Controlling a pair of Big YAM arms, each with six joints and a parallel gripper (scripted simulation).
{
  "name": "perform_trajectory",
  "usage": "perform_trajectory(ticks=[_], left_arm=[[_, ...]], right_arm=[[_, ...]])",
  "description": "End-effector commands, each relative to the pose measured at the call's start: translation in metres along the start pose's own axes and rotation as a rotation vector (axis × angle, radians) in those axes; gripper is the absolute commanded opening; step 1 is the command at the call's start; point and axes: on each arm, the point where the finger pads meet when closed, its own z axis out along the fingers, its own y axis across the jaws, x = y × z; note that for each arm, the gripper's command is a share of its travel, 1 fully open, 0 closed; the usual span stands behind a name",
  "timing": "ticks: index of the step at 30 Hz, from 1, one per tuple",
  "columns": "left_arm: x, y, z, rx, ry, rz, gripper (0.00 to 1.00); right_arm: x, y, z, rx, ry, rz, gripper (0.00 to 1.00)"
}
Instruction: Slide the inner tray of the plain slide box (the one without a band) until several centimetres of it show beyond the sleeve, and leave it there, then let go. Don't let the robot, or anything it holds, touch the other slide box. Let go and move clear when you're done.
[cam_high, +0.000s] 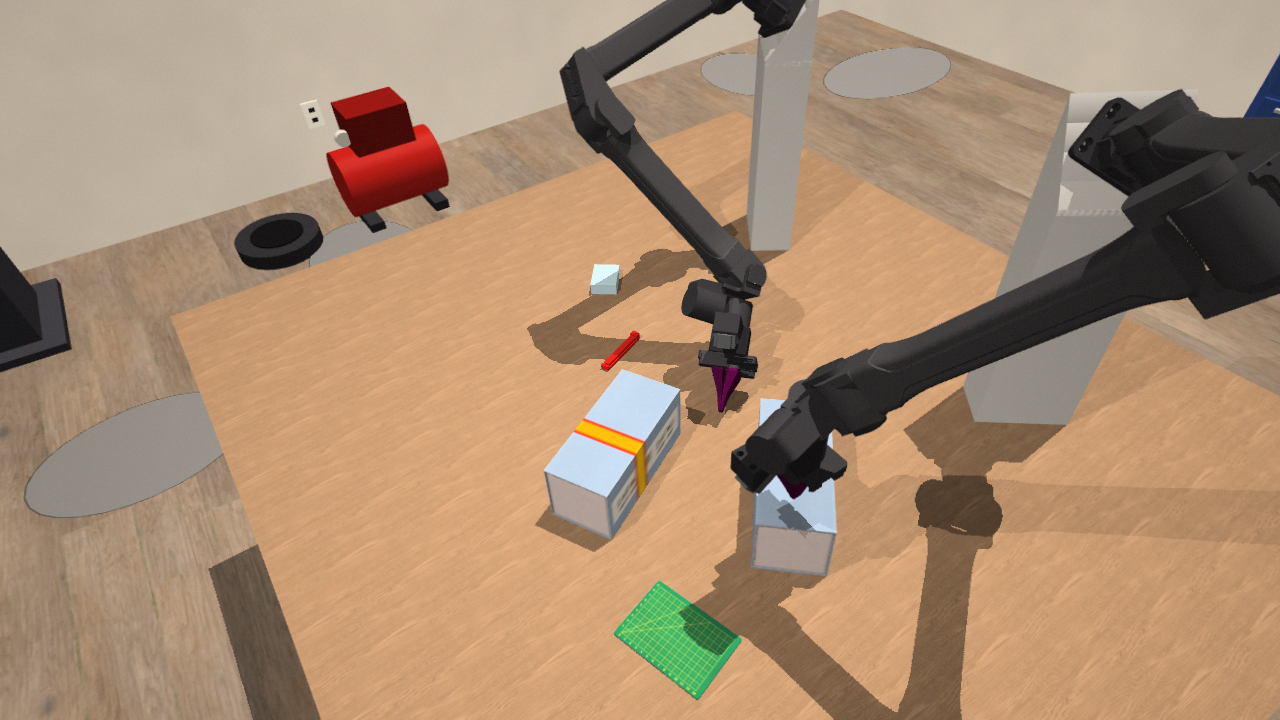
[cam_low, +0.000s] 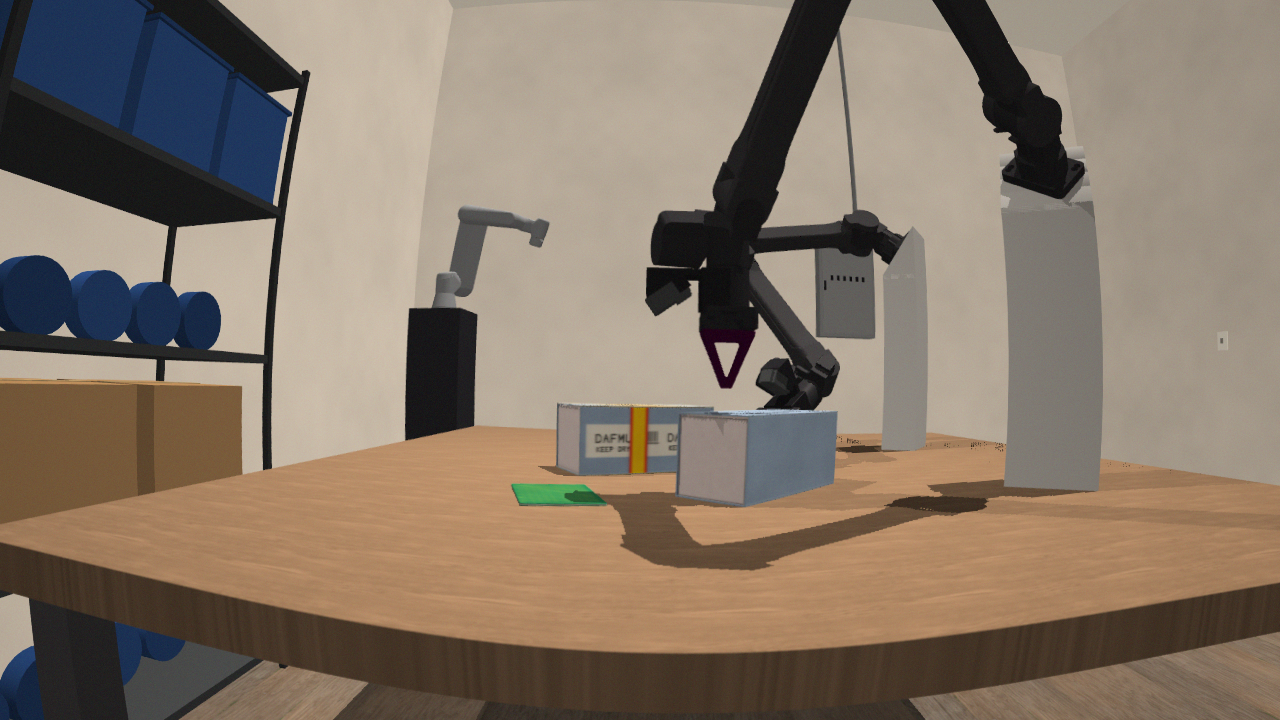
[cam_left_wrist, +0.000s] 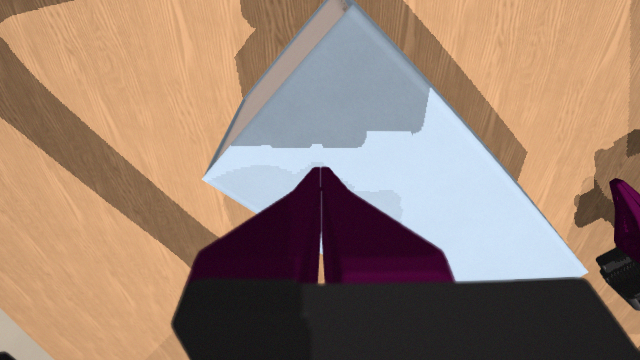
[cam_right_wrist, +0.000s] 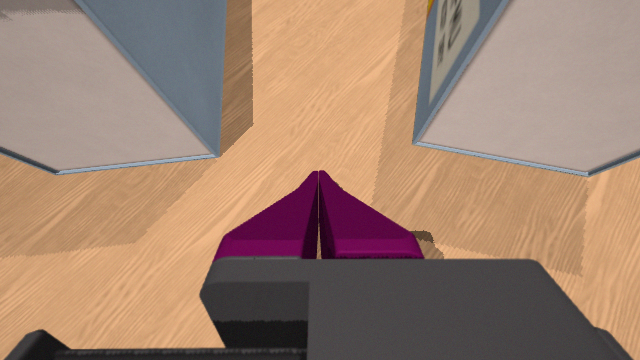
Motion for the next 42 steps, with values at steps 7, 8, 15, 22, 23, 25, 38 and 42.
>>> perform_trajectory(ticks=[7, 8, 15, 22, 23, 25, 38, 42], left_arm=[[-0.003, -0.001, -0.001, 0.003, -0.005, -0.014, 0.0], [-0.003, -0.001, -0.001, 0.003, -0.005, -0.014, 0.0], [-0.003, -0.001, -0.001, 0.003, -0.005, -0.014, 0.0], [-0.003, -0.001, -0.001, 0.003, -0.005, -0.014, 0.0], [-0.003, -0.001, -0.001, 0.003, -0.005, -0.014, 0.0], [-0.003, 0.004, 0.011, -0.007, -0.003, 0.001, 0.0], [-0.008, 0.007, 0.014, -0.006, -0.016, -0.004, 0.0], [0.0, 0.005, 0.027, -0.008, 0.002, 0.004, 0.0]], right_arm=[[0.003, 0.06, 0.002, -0.018, -0.02, -0.059, 0.0], [0.009, 0.054, 0.004, -0.003, -0.013, -0.062, 0.0], [-0.032, 0.126, -0.003, -0.068, -0.079, -0.099, 0.0], [-0.001, 0.106, -0.002, -0.033, -0.039, -0.092, 0.0], [0.001, 0.093, 0.002, -0.026, -0.029, -0.079, 0.0], [-0.012, 0.148, -0.014, -0.119, -0.042, -0.081, 0.0], [-0.01, 0.146, -0.014, -0.115, -0.04, -0.08, 0.0], [-0.01, 0.146, -0.014, -0.115, -0.04, -0.08, 0.0]])
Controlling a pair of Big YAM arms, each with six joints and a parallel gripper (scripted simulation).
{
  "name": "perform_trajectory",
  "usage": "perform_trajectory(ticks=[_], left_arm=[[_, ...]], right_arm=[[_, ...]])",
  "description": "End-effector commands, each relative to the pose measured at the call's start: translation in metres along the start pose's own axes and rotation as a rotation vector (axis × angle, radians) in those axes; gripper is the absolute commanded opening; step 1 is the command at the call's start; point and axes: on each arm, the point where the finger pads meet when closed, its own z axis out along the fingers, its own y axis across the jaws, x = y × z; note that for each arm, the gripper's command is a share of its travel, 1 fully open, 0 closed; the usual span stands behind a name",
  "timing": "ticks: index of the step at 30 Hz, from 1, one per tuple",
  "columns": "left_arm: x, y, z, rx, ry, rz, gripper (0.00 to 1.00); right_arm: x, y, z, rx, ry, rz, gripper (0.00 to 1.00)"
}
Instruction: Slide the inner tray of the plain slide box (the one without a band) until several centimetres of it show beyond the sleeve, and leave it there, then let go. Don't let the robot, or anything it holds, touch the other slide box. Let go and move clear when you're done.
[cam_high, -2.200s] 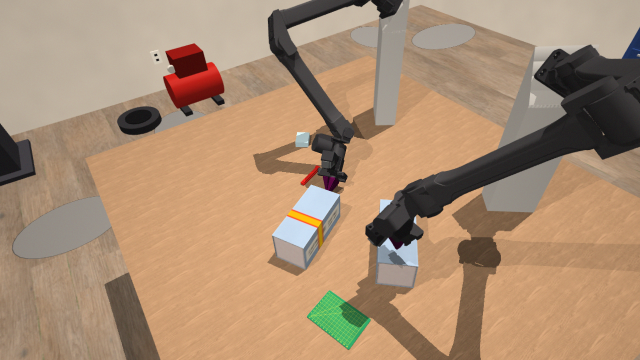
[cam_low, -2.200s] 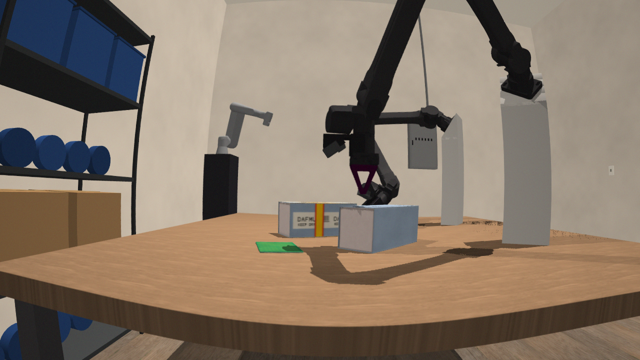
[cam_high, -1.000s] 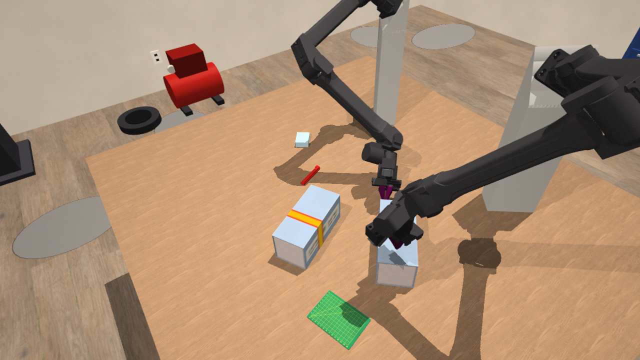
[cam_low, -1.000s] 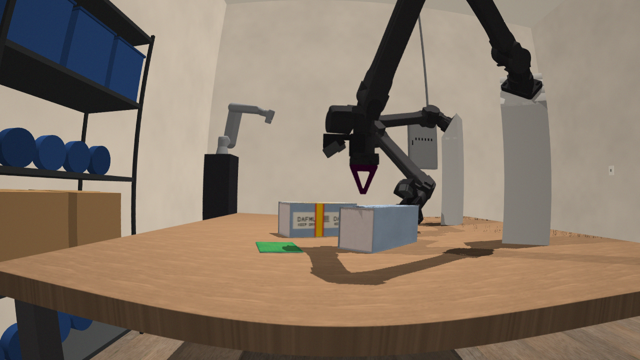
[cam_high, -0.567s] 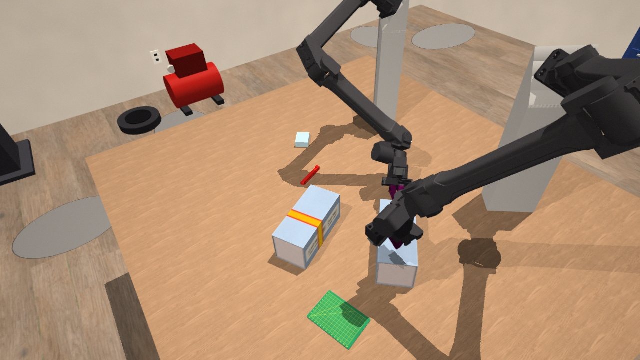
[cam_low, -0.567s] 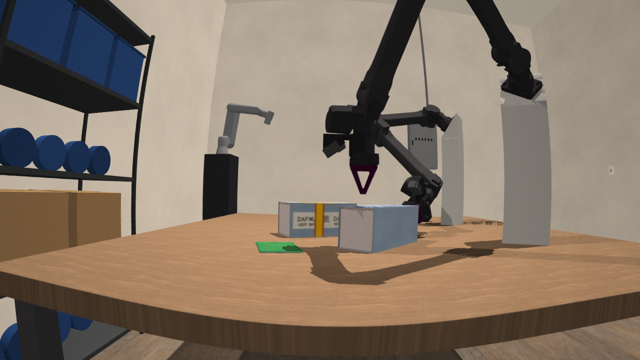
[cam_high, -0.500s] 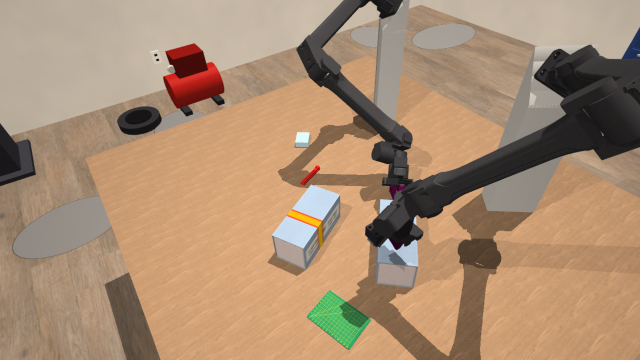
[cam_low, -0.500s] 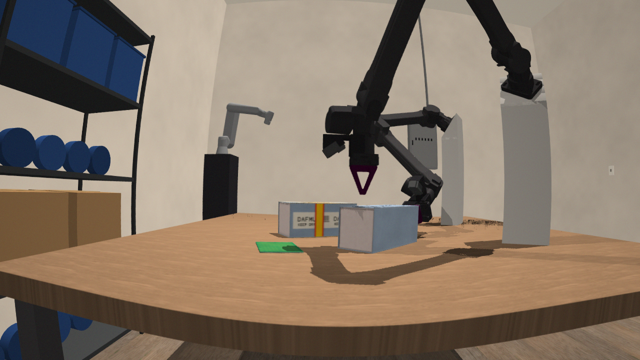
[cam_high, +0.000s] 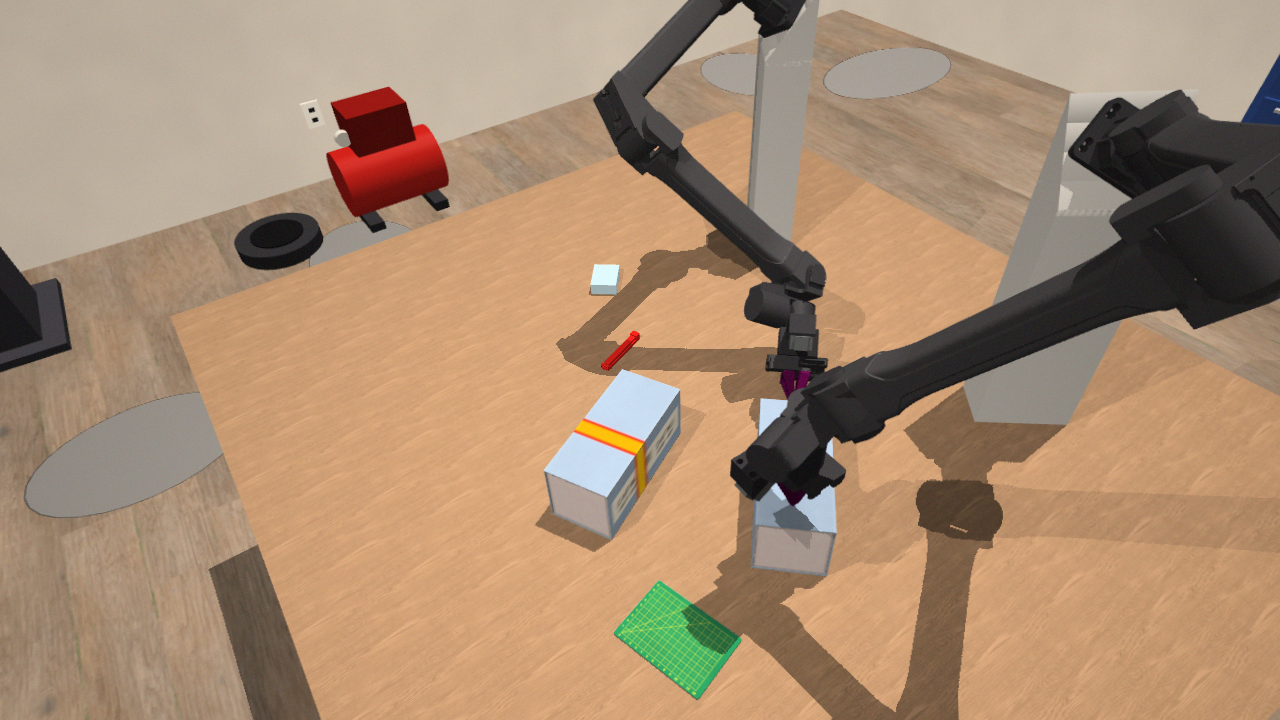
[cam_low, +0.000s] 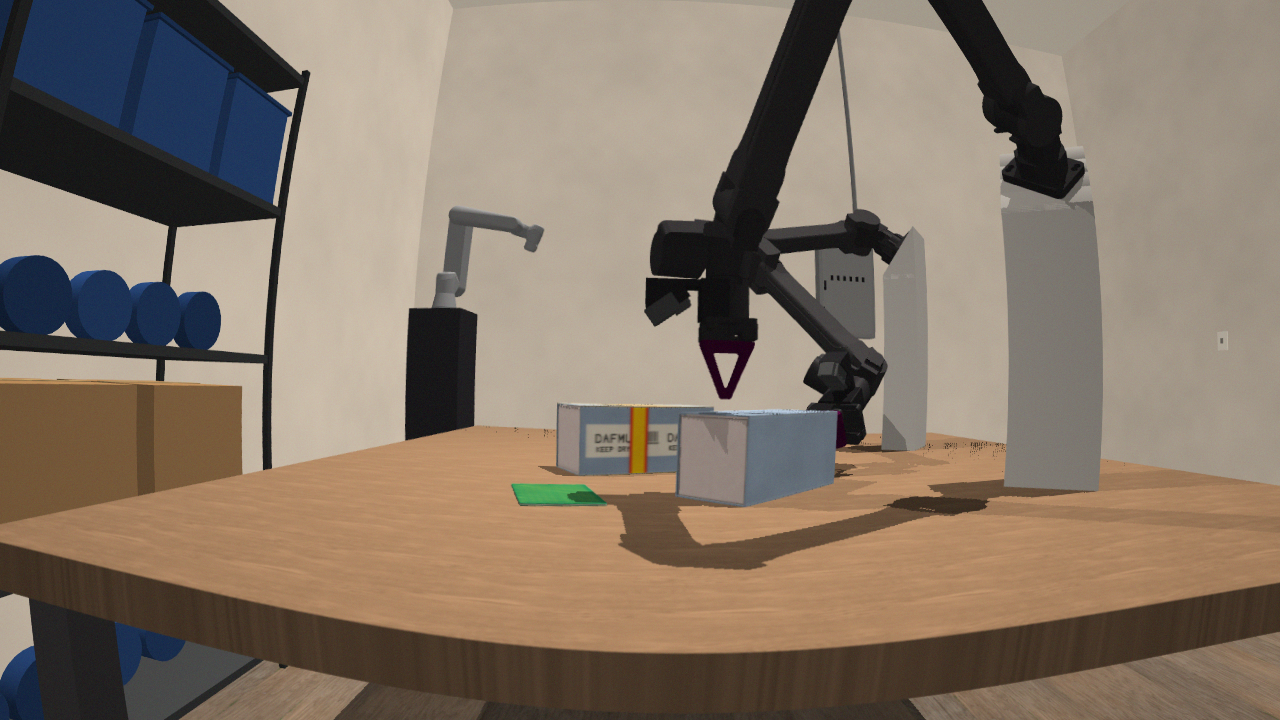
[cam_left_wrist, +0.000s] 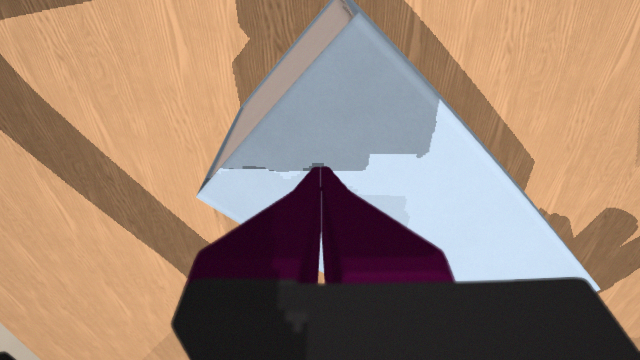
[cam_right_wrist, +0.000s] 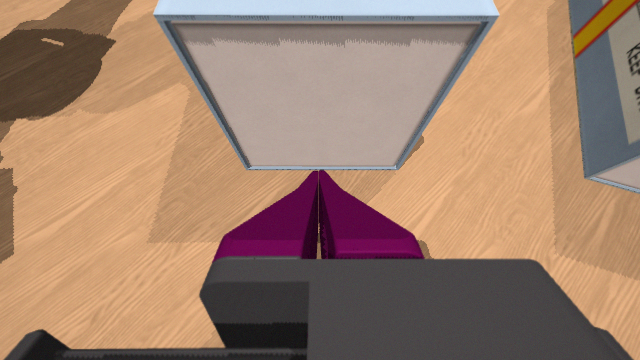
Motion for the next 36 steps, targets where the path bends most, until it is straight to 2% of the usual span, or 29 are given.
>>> perform_trajectory(ticks=[1, 8, 14, 15, 21, 22, 36], left_arm=[[0.002, 0.004, 0.014, -0.008, 0.006, 0.006, 0.0], [0.0, -0.002, 0.018, -0.002, -0.001, 0.014, 0.0], [-0.005, 0.011, 0.018, -0.013, -0.008, -0.007, 0.0], [-0.001, 0.004, 0.022, -0.006, -0.002, 0.007, 0.0], [0.003, 0.005, 0.033, -0.009, 0.007, 0.006, 0.0], [-0.016, 0.016, 0.009, -0.013, -0.034, -0.02, 0.0], [-0.013, 0.013, 0.012, -0.012, -0.026, -0.016, 0.0]], right_arm=[[-0.006, 0.021, -0.004, -0.037, -0.005, 0.003, 0.0], [-0.006, 0.021, -0.004, -0.037, -0.005, 0.003, 0.0], [-0.006, 0.021, -0.004, -0.037, -0.005, 0.003, 0.0], [-0.006, 0.021, -0.004, -0.037, -0.005, 0.003, 0.0], [-0.006, 0.021, -0.004, -0.037, -0.005, 0.003, 0.0], [-0.006, 0.021, -0.004, -0.037, -0.005, 0.003, 0.0], [-0.006, 0.021, -0.004, -0.037, -0.005, 0.003, 0.0]])
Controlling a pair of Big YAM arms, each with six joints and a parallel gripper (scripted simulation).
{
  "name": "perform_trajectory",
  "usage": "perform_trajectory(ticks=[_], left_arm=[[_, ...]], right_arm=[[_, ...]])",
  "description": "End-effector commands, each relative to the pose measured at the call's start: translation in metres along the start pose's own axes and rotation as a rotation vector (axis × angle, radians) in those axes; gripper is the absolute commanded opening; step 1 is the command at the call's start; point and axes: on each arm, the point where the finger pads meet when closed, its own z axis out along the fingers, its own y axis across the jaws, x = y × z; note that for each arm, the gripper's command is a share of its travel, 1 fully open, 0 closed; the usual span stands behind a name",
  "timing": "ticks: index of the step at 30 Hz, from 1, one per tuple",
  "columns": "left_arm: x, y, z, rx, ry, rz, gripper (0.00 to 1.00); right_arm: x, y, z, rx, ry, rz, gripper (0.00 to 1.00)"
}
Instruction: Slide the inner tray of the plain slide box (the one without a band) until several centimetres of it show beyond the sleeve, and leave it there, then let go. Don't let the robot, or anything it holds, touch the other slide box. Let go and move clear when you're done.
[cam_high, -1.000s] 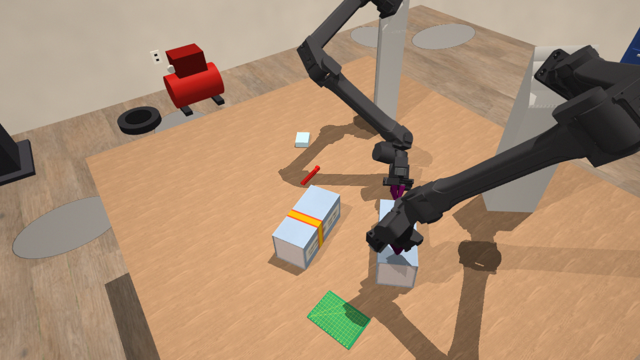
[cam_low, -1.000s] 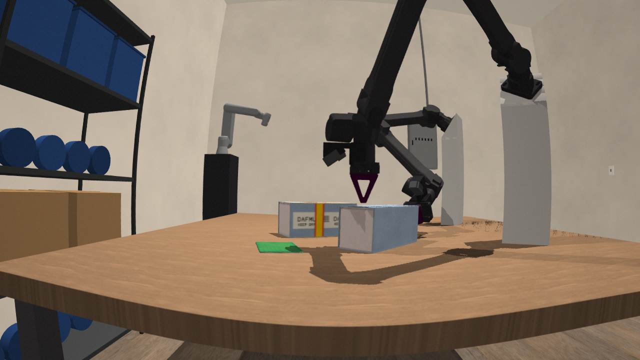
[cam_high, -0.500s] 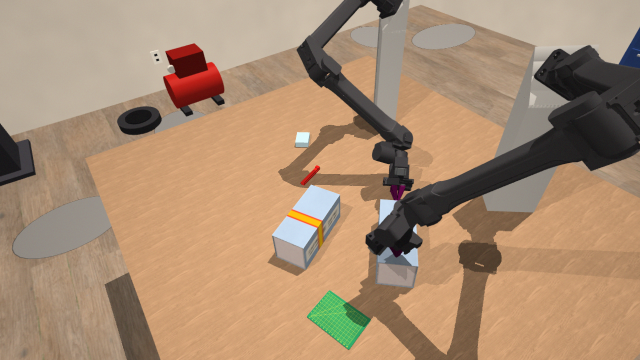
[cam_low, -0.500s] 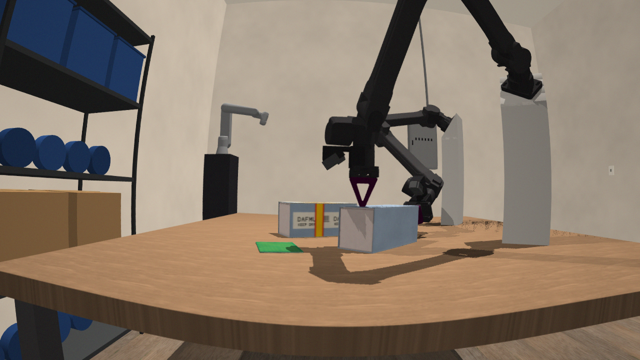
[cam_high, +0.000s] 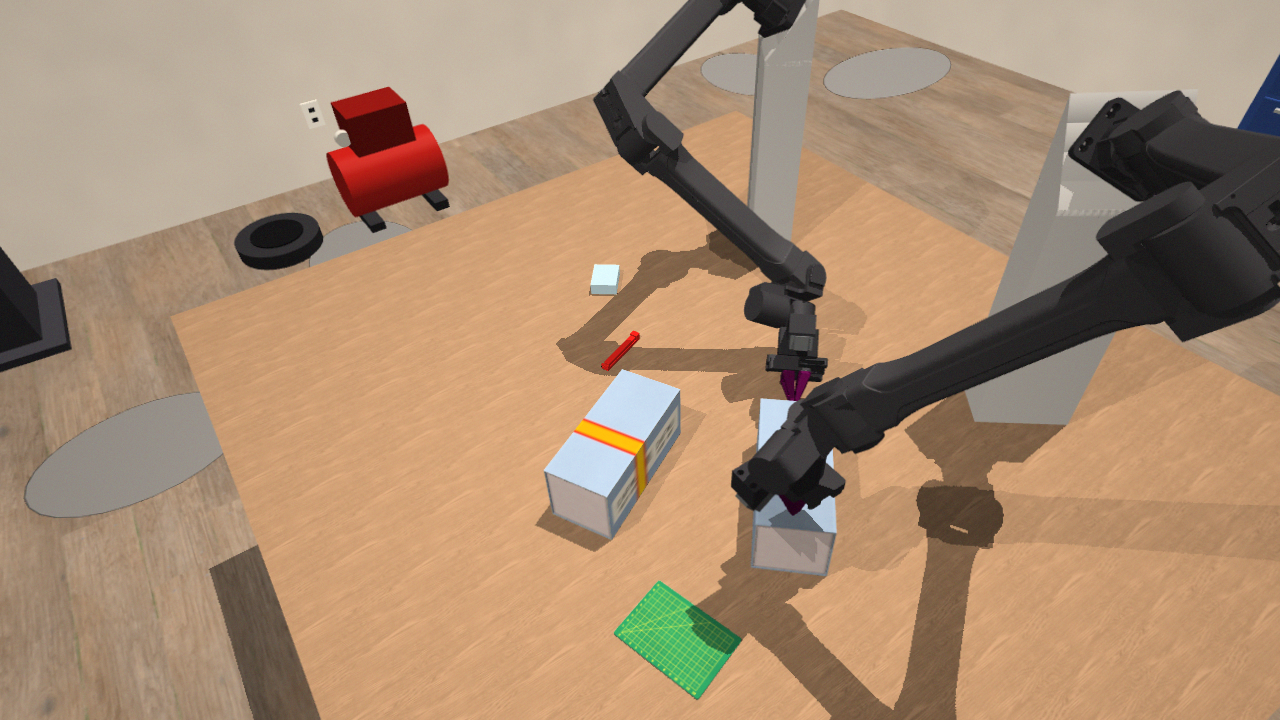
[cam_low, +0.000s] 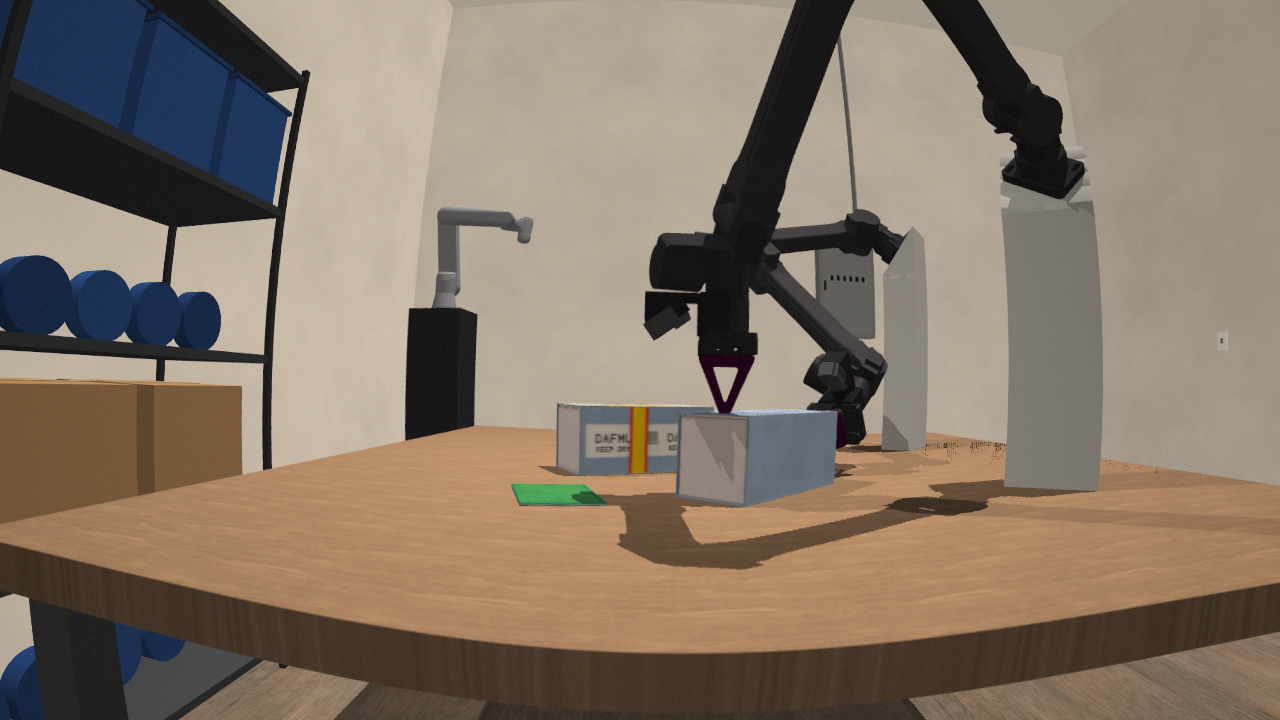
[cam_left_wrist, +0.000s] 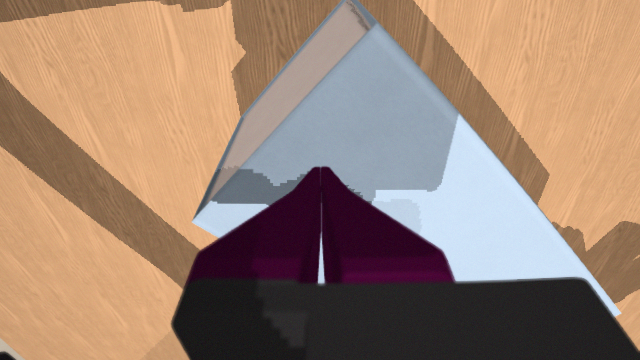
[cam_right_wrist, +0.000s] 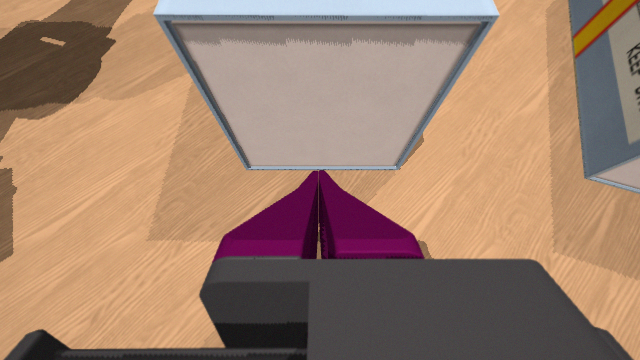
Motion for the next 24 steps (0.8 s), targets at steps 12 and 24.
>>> perform_trajectory(ticks=[12, 24], left_arm=[[0.026, 0.003, 0.022, -0.007, 0.055, 0.007, 0.0], [0.037, 0.004, 0.03, -0.011, 0.078, 0.01, 0.0]], right_arm=[[-0.005, 0.011, 0.005, -0.016, 0.0, 0.006, 0.0], [-0.015, 0.015, 0.013, -0.021, -0.007, 0.007, 0.0]])
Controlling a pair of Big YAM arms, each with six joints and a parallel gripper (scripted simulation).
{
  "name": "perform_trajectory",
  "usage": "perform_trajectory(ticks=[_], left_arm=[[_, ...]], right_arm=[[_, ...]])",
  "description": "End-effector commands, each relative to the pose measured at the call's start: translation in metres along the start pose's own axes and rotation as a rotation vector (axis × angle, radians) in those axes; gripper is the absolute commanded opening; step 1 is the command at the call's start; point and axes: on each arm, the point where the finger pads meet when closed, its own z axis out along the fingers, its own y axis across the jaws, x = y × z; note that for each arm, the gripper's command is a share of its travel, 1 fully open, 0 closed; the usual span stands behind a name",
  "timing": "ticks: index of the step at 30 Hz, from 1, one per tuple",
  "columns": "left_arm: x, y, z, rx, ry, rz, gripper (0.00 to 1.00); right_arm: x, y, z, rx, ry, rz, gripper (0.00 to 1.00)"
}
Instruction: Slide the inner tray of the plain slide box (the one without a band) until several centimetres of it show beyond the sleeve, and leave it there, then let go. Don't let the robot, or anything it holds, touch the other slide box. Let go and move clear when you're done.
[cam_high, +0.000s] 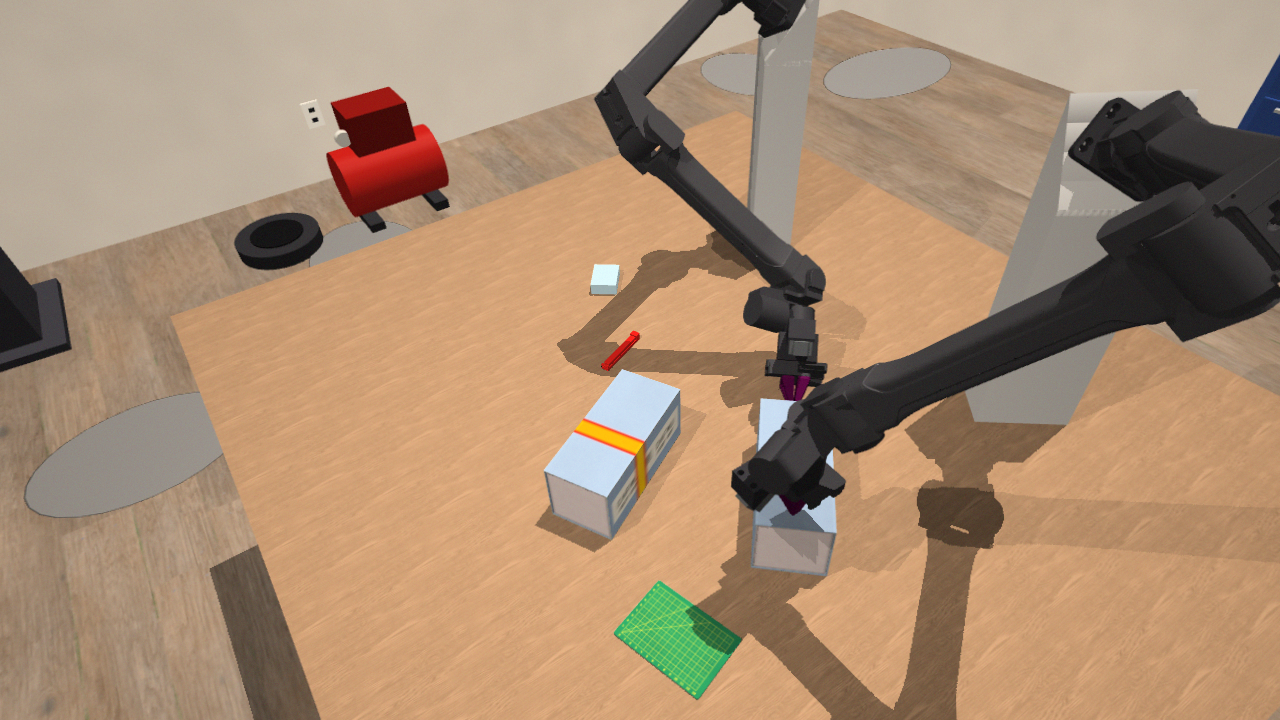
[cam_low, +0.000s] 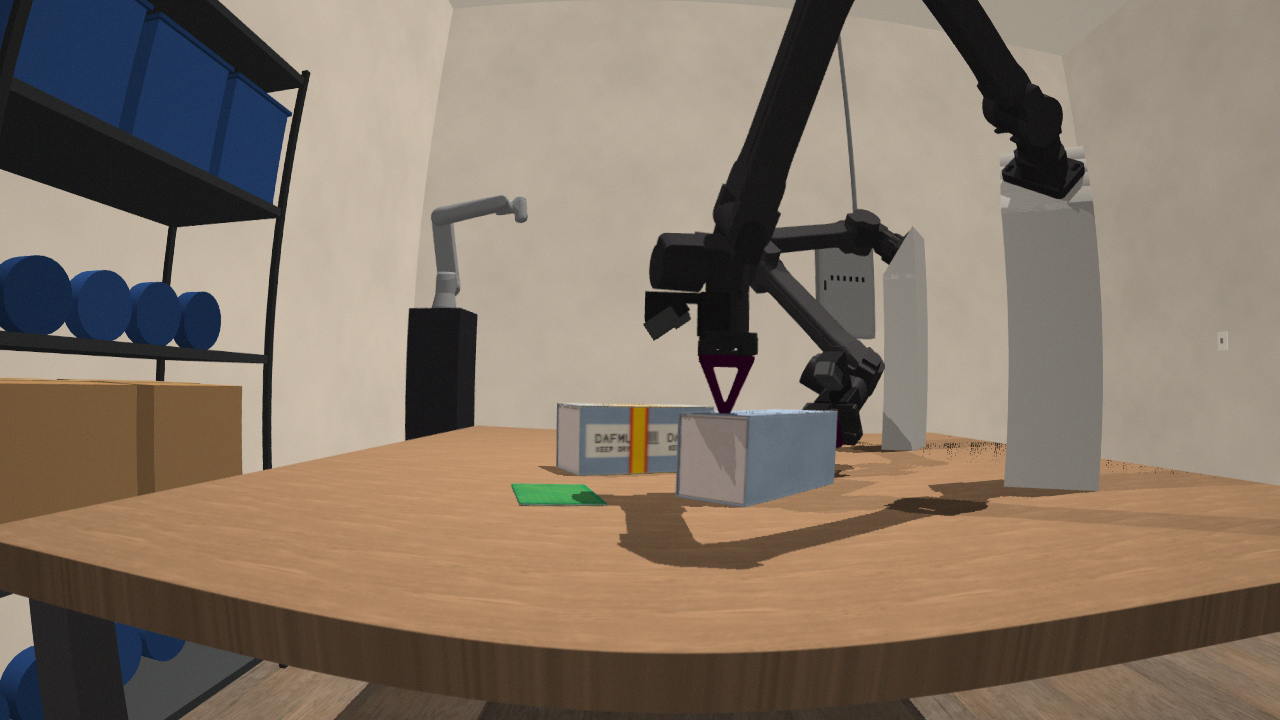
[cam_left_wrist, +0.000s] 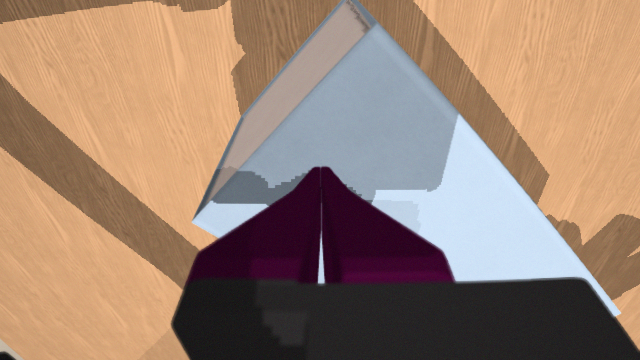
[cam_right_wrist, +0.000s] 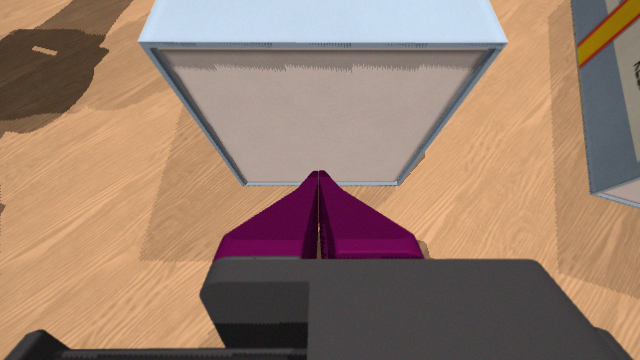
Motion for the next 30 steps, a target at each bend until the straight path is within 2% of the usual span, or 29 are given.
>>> perform_trajectory(ticks=[1, 6, 7, 9, 13, 19, 22, 23, 26, 30], left_arm=[[0.037, 0.004, 0.03, -0.012, 0.078, 0.01, 0.0], [0.036, 0.004, 0.03, -0.013, 0.076, 0.009, 0.0], [0.036, 0.004, 0.03, -0.013, 0.078, 0.011, 0.0], [0.036, 0.004, 0.03, -0.013, 0.078, 0.011, 0.0], [0.036, 0.004, 0.03, -0.013, 0.079, 0.011, 0.0], [0.036, 0.004, 0.03, -0.014, 0.079, 0.011, 0.0], [0.036, 0.004, 0.03, -0.014, 0.079, 0.011, 0.0], [0.036, 0.004, 0.03, -0.015, 0.076, 0.009, 0.0], [0.036, 0.004, 0.03, -0.014, 0.079, 0.011, 0.0], [0.036, 0.004, 0.03, -0.014, 0.079, 0.012, 0.0]], right_arm=[[-0.013, 0.019, 0.003, -0.027, -0.012, 0.005, 0.0], [-0.009, 0.016, 0.004, -0.023, -0.005, 0.002, 0.0], [-0.022, 0.024, 0.006, -0.033, -0.023, 0.003, 0.0], [-0.023, 0.024, 0.006, -0.034, -0.022, 0.003, 0.0], [-0.005, 0.012, 0.008, -0.017, 0.003, 0.01, 0.0], [-0.025, 0.024, 0.012, -0.033, -0.021, 0.004, 0.0], [-0.022, 0.022, 0.012, -0.03, -0.017, 0.001, 0.0], [-0.01, 0.013, 0.013, -0.02, 0.0, 0.003, 0.0], [-0.025, 0.023, 0.014, -0.032, -0.018, 0.004, 0.0], [-0.031, 0.025, 0.018, -0.038, -0.031, 0.002, 0.0]])
